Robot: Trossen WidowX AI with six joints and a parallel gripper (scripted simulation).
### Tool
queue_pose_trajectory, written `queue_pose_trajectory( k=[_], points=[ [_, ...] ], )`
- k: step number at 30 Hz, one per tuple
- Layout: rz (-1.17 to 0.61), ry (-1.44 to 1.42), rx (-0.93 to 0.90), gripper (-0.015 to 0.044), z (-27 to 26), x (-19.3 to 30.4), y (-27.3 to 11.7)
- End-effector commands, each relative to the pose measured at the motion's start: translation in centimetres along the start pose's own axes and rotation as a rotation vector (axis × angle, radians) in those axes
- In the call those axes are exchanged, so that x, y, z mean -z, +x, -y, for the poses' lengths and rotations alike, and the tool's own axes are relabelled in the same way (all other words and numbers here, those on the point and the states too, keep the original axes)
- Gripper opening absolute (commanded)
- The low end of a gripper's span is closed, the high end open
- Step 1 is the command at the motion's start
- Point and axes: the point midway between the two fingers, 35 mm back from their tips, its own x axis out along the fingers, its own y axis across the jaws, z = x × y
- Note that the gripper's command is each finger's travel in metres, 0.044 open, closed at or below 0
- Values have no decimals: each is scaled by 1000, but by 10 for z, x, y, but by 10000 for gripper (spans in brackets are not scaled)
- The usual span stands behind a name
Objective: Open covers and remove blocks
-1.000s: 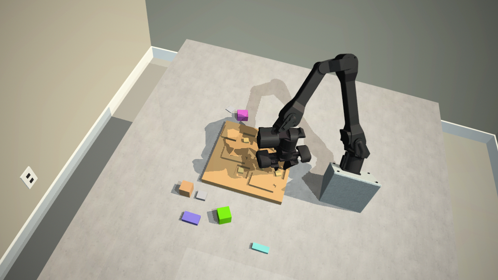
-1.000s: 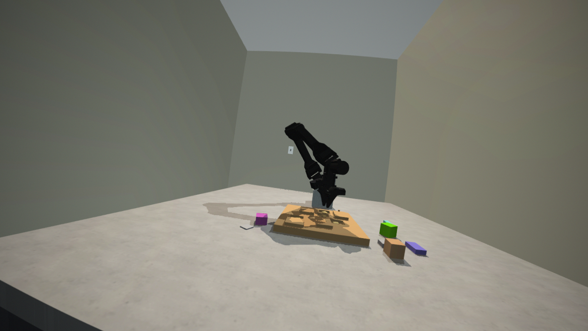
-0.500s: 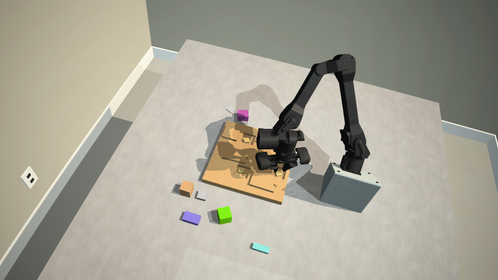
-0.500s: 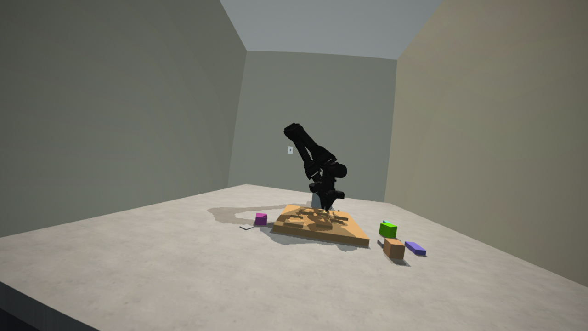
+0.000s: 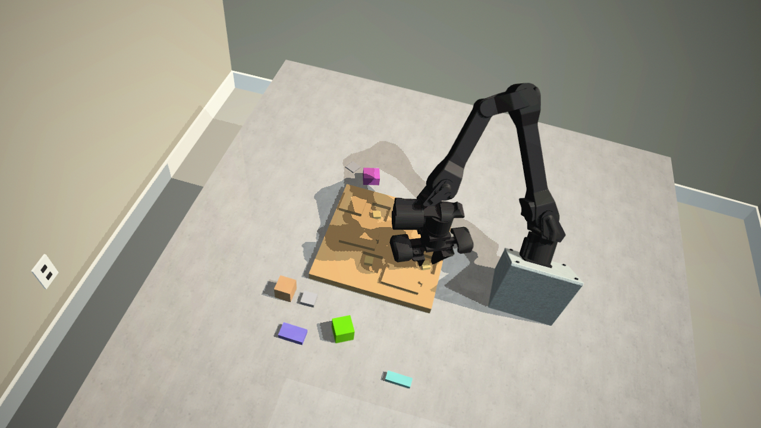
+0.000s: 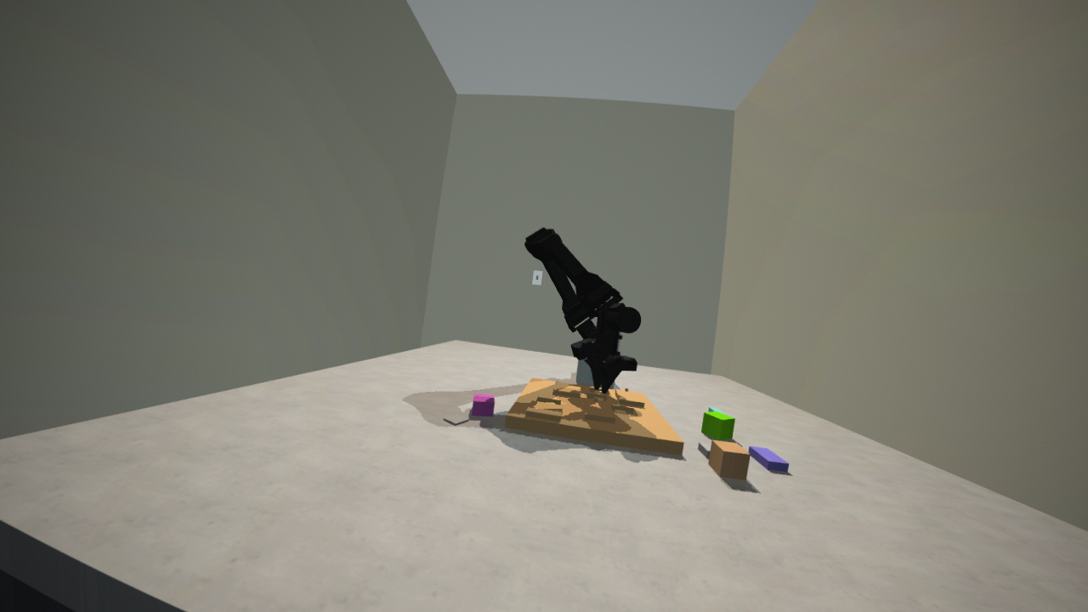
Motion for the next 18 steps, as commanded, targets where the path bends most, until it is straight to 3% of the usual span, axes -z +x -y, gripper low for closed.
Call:
queue_pose_trajectory(
  k=[1, 8, 18],
  points=[
    [3, -3, 4, 144, 1, 0, 4],
    [3, -3, 4, 144, 1, 0, 8],
    [0, 1, 0, 80, 0, 0, 6]
  ],
)
